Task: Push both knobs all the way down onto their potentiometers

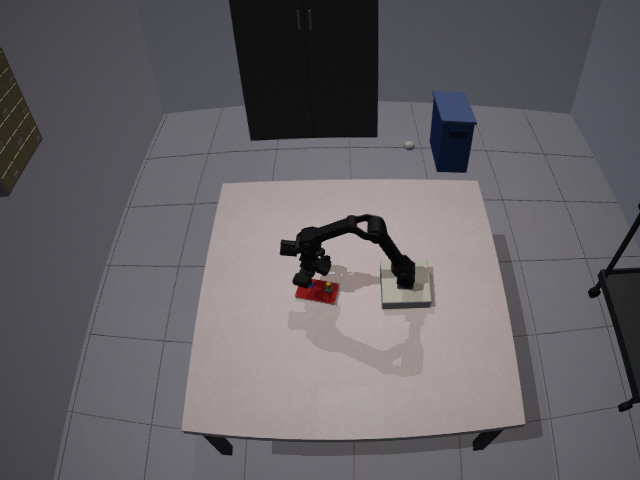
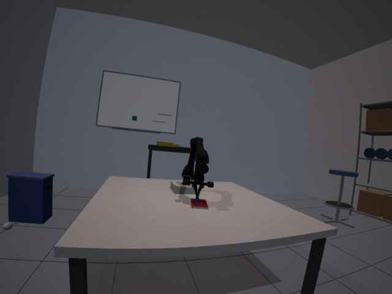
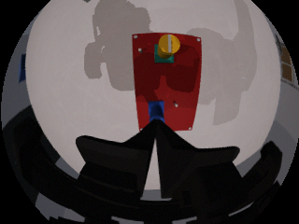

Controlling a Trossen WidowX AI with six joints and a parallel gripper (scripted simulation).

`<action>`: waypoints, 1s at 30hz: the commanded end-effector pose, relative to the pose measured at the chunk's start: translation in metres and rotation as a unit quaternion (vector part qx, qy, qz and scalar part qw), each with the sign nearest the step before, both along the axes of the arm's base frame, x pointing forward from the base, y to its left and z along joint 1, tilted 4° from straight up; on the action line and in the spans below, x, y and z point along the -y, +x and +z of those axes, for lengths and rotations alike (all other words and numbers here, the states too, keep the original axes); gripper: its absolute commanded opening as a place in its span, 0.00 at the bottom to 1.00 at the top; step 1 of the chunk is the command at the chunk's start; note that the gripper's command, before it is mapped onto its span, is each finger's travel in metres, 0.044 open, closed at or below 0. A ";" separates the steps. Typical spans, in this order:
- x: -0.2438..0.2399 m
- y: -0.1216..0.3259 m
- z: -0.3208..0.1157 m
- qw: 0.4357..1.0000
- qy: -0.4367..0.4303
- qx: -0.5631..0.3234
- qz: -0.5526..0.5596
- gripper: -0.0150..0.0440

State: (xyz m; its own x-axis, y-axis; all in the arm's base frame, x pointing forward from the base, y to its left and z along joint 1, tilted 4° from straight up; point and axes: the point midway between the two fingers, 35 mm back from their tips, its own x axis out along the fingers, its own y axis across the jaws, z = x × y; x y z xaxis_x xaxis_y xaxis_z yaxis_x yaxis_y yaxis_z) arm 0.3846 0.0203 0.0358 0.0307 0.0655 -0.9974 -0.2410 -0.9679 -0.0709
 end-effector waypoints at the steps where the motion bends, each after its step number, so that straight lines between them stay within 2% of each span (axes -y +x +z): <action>1: -0.003 0.004 -0.021 1.000 0.001 -0.008 0.000 0.25; 30: 0.000 0.004 0.025 1.000 0.001 -0.008 0.000 0.25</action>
